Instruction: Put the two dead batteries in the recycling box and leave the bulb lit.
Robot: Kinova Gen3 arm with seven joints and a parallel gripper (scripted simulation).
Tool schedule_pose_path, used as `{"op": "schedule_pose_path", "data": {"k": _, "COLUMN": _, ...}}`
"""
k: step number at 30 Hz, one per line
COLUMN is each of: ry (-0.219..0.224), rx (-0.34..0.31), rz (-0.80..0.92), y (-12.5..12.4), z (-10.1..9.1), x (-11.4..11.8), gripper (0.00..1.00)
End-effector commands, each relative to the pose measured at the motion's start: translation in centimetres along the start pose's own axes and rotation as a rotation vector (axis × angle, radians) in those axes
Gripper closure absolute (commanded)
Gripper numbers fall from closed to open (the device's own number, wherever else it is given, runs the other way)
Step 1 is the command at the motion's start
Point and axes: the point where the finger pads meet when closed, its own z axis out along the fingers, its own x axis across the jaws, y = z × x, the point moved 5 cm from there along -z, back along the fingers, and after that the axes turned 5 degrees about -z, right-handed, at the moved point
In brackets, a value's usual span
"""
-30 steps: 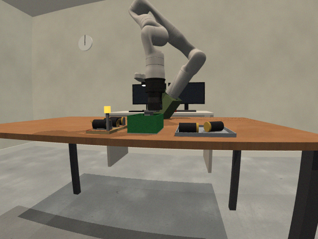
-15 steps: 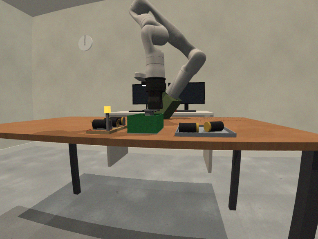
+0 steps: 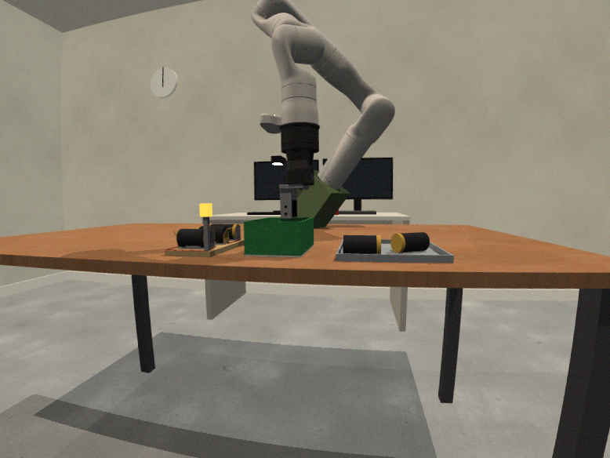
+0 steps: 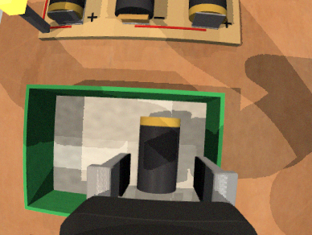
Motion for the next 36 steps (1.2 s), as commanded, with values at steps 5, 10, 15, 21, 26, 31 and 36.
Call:
{"op": "schedule_pose_path", "data": {"k": 5, "ry": -0.014, "rx": 0.013, "rz": 0.008, "y": -0.6, "z": -3.0, "x": -0.2, "gripper": 0.10}}
{"op": "schedule_pose_path", "data": {"k": 10, "ry": -0.014, "rx": 0.013, "rz": 0.008, "y": -0.6, "z": -3.5, "x": -0.2, "gripper": 0.10}}
{"op": "schedule_pose_path", "data": {"k": 15, "ry": -0.014, "rx": 0.013, "rz": 0.008, "y": -0.6, "z": -3.6, "x": -0.2, "gripper": 0.10}}
{"op": "schedule_pose_path", "data": {"k": 21, "ry": -0.014, "rx": 0.013, "rz": 0.008, "y": -0.6, "z": -4.4, "x": -0.2, "gripper": 0.10}}
{"op": "schedule_pose_path", "data": {"k": 26, "ry": -0.014, "rx": 0.013, "rz": 0.008, "y": -0.6, "z": -7.3, "x": -0.1, "gripper": 0.10}}
{"op": "schedule_pose_path", "data": {"k": 31, "ry": -0.014, "rx": 0.013, "rz": 0.008, "y": -0.5, "z": -8.1, "x": -0.1, "gripper": 0.10}}
{"op": "schedule_pose_path", "data": {"k": 36, "ry": -0.014, "rx": 0.013, "rz": 0.008, "y": -0.5, "z": -8.1, "x": -0.1, "gripper": 0.10}}
